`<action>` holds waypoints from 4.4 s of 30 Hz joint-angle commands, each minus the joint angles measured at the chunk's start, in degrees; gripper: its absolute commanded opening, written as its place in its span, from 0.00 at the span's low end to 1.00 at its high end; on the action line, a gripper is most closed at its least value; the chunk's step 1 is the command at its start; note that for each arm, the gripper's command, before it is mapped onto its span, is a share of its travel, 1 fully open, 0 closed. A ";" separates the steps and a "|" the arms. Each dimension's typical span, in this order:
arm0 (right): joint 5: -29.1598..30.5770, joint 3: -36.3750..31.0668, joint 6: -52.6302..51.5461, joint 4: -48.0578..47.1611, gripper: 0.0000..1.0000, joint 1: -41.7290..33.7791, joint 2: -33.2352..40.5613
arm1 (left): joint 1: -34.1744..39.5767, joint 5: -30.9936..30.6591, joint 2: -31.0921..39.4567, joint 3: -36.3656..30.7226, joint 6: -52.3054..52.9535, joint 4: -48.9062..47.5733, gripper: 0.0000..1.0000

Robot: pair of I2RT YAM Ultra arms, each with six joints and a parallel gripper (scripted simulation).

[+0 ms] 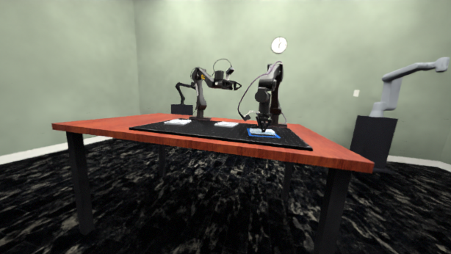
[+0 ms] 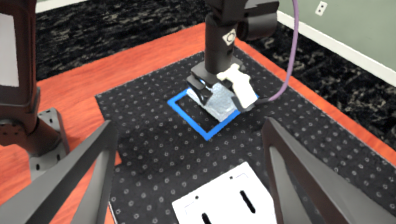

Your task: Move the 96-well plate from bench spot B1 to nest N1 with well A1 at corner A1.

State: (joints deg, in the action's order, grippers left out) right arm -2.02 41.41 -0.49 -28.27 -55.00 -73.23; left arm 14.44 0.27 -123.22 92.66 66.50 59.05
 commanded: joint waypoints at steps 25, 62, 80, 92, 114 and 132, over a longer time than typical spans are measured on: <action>0.75 0.83 0.28 -1.51 1.00 -0.11 1.56 | -0.22 -0.28 3.09 8.82 0.03 10.89 0.78; 1.70 15.69 0.38 75.97 1.00 6.09 48.83 | 2.06 -0.44 3.84 6.53 -6.08 8.67 0.78; 1.16 15.11 0.21 76.06 1.00 6.28 48.31 | 33.85 -0.42 3.18 7.77 -36.38 11.32 0.78; 1.16 15.11 0.21 76.06 1.00 6.28 48.31 | 38.97 1.03 1.23 11.08 -39.90 11.26 0.78; 1.16 15.11 0.21 76.06 1.00 6.28 48.31 | 38.35 0.10 0.00 12.84 -89.61 12.53 0.78; 1.16 15.11 0.21 76.06 1.00 6.28 48.31 | 38.17 -0.07 -0.88 14.24 -114.45 13.67 0.78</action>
State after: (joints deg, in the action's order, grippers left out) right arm -0.62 55.05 -0.32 48.05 -49.28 -25.04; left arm 53.19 0.27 -123.57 105.21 -44.93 71.37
